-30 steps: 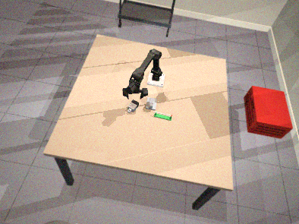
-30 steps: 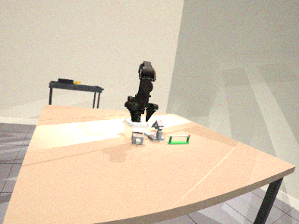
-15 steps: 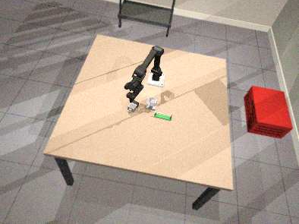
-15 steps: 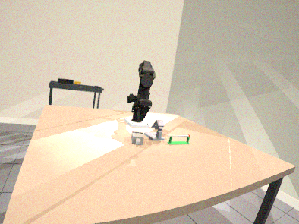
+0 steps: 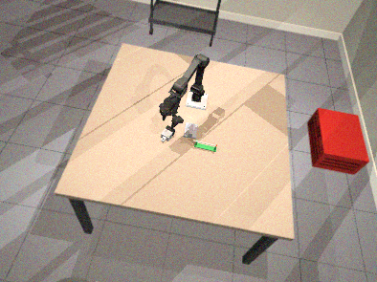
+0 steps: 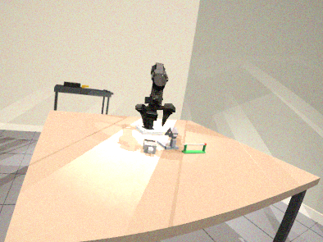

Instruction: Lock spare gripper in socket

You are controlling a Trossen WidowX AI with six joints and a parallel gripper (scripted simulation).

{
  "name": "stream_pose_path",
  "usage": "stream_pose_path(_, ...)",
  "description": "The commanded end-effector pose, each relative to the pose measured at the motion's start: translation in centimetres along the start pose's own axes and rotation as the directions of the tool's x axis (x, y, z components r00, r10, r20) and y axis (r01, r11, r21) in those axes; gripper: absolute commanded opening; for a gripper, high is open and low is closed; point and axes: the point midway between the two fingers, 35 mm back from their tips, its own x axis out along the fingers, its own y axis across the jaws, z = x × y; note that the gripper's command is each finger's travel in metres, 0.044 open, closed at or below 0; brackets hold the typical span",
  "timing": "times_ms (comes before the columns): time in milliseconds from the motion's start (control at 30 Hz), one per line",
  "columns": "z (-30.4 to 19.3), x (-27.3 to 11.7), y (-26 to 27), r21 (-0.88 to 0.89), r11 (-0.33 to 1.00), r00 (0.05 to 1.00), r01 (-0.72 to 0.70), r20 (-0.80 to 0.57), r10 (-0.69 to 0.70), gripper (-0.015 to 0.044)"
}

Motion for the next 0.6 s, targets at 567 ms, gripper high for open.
stream_pose_path(567, -1.1, 1.5, -0.5, -0.504, 0.863, 0.996, -0.009, 0.07, 0.051, 0.044)
